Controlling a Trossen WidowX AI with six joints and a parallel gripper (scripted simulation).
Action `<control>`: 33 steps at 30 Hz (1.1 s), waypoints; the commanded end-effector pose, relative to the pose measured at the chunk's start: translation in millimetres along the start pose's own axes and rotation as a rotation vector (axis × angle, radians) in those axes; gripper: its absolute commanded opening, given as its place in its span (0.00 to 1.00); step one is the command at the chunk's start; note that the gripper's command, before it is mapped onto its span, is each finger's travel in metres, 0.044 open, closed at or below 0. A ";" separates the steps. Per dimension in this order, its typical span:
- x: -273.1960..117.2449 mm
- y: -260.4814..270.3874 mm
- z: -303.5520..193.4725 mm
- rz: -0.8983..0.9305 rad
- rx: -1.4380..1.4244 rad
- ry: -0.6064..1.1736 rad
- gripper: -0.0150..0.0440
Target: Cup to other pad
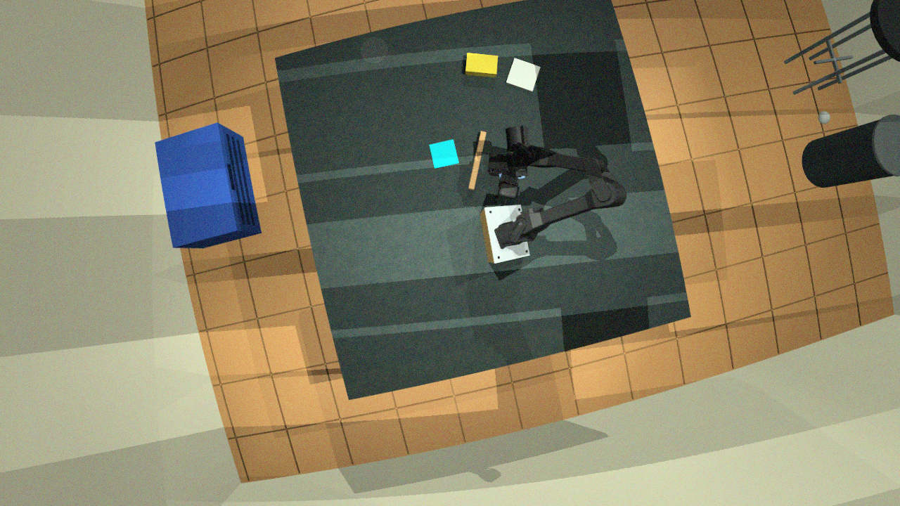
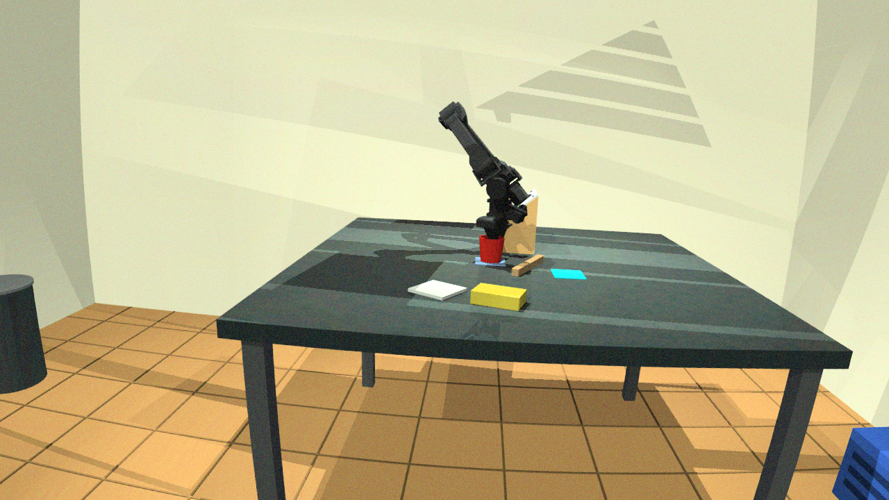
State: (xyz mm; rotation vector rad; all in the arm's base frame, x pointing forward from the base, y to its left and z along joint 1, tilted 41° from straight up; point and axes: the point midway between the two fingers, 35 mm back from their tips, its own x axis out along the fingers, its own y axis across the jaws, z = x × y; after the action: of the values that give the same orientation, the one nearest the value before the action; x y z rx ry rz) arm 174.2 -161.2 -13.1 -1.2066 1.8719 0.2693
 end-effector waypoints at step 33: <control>-35.1 0.8 3.2 0.002 -0.004 0.001 0.25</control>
State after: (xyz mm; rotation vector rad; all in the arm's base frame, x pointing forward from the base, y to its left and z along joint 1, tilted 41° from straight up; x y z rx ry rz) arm 178.4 -142.2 3.6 -1.2062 1.8778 0.2841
